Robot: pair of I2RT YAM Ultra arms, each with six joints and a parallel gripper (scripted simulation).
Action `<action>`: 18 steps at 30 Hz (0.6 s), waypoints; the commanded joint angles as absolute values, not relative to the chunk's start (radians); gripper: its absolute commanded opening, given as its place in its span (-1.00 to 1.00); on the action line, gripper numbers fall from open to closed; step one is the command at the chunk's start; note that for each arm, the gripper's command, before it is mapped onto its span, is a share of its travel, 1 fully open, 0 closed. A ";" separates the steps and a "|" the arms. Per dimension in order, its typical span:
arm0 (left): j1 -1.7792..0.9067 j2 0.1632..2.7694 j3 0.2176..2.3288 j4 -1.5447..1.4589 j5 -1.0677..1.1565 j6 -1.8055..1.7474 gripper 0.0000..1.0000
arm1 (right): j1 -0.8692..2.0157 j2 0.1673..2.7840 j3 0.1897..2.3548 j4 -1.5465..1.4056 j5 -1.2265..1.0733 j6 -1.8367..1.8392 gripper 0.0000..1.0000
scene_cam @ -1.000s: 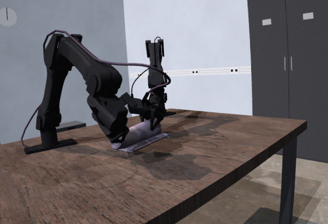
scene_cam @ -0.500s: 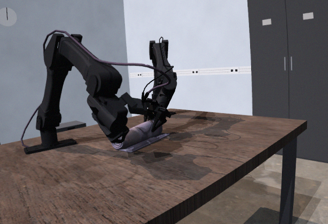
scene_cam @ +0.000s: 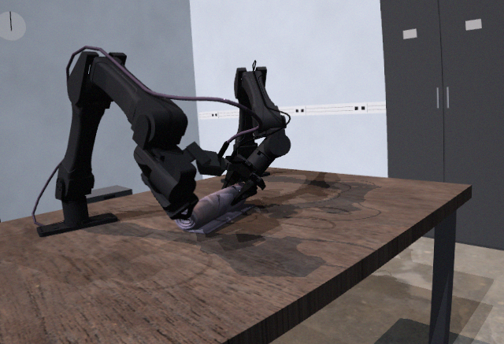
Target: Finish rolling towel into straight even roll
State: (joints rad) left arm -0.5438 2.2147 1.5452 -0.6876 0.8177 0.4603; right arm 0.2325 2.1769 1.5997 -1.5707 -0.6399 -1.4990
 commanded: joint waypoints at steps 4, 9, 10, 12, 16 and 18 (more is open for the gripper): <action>-0.518 2.273 1.654 -0.863 0.950 0.477 -0.19 | 0.229 2.153 1.630 -1.571 -0.650 -1.498 0.70; -0.515 2.299 1.690 -0.914 0.967 0.499 -0.19 | 0.229 2.153 1.630 -1.571 -0.650 -1.498 0.70; -0.514 2.304 1.696 -0.922 0.969 0.503 -0.19 | 0.229 2.153 1.630 -1.571 -0.650 -1.498 0.70; -0.514 2.309 1.703 -0.932 0.970 0.509 -0.19 | 0.229 2.153 1.630 -1.571 -0.650 -1.498 0.70; -0.514 2.324 1.701 -0.923 0.970 0.516 -0.19 | 0.229 2.153 1.630 -1.571 -0.650 -1.498 0.70; -0.514 2.330 1.697 -0.915 0.970 0.518 -0.19 | 0.229 2.153 1.630 -1.571 -0.650 -1.498 0.70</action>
State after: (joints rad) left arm -0.5251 2.3249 1.6711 -0.8955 0.9390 0.4976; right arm 0.2325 2.1769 1.5997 -1.5707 -0.6399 -1.4990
